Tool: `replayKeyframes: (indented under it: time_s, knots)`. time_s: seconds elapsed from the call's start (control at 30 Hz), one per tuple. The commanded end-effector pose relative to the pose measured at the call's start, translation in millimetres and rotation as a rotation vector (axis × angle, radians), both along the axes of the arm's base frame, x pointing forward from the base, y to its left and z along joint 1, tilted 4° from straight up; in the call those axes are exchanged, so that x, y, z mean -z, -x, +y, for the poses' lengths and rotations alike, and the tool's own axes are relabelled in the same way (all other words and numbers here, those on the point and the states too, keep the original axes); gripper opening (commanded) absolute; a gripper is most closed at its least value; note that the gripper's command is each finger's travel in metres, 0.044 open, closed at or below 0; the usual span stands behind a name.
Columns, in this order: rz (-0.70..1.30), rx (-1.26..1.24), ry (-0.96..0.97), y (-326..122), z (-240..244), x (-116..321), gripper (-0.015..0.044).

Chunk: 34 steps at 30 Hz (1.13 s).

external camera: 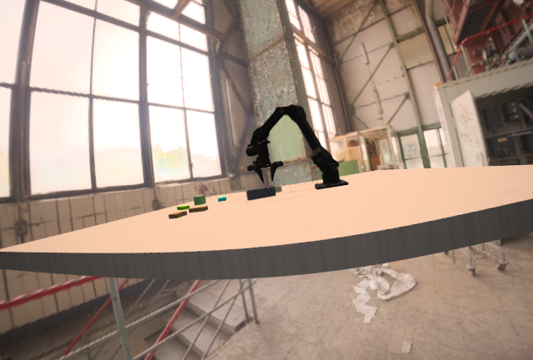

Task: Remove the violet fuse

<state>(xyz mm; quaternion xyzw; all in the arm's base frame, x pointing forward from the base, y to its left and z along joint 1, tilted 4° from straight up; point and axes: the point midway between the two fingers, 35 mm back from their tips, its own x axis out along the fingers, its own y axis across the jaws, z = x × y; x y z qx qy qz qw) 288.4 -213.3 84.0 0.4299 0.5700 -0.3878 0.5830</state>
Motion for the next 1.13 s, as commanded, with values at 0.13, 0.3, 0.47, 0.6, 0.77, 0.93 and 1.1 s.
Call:
replayKeyframes:
  time_s: [0.13, 0.3, 0.47, 0.6, 0.77, 0.93, 1.1]
  knots:
    - [0.001, 0.000, -0.001, 1.4, -1.2, -29.0, 0.0330]
    - [0.002, 0.000, -0.001, 2.2, -1.1, -37.2, 0.0330]
    - [0.002, 0.000, -0.001, 2.2, -1.1, -37.2, 0.0330]
    - [0.001, 0.004, -0.001, 2.2, -1.1, -36.7, 0.0330]
    - [0.001, 0.004, -0.001, 2.2, -1.1, -36.7, 0.0330]
    - [0.001, 0.004, -0.001, 2.2, -1.1, -36.7, 0.0330]
    - [0.001, 0.004, -0.001, 2.2, -1.1, -36.7, 0.0330]
